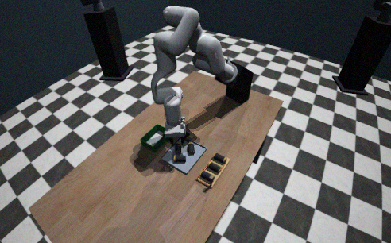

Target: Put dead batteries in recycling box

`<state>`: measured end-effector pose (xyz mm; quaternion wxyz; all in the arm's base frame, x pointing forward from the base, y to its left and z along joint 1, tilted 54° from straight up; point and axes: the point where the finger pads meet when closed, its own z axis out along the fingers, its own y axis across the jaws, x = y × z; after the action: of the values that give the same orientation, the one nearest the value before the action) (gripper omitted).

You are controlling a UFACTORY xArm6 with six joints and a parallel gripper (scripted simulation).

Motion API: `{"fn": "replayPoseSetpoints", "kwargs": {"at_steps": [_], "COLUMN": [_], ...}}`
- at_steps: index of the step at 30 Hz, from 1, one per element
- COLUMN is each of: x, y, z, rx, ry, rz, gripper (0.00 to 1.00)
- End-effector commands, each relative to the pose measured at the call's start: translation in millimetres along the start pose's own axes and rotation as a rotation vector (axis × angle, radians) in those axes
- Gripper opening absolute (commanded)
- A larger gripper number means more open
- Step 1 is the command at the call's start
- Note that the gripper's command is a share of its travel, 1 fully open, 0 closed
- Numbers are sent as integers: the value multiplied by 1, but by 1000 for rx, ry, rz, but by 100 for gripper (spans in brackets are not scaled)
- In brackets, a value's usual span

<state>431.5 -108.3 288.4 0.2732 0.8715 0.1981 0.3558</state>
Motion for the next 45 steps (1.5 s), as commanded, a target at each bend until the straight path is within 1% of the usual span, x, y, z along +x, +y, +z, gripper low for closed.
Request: {"fn": "replayPoseSetpoints", "kwargs": {"at_steps": [1, 19, 23, 25, 34, 45], "x": [1, 2, 2, 2, 2, 2], "y": [1, 1, 1, 1, 2, 2], "z": [0, 1, 9, 9, 33, 36], "rx": [-4, -5, -4, -4, -4, -4], "ry": [2, 2, 2, 2, 2, 2], "rz": [0, 0, 0, 0, 0, 0], "gripper": [51, 51, 51, 51, 51, 51]}}
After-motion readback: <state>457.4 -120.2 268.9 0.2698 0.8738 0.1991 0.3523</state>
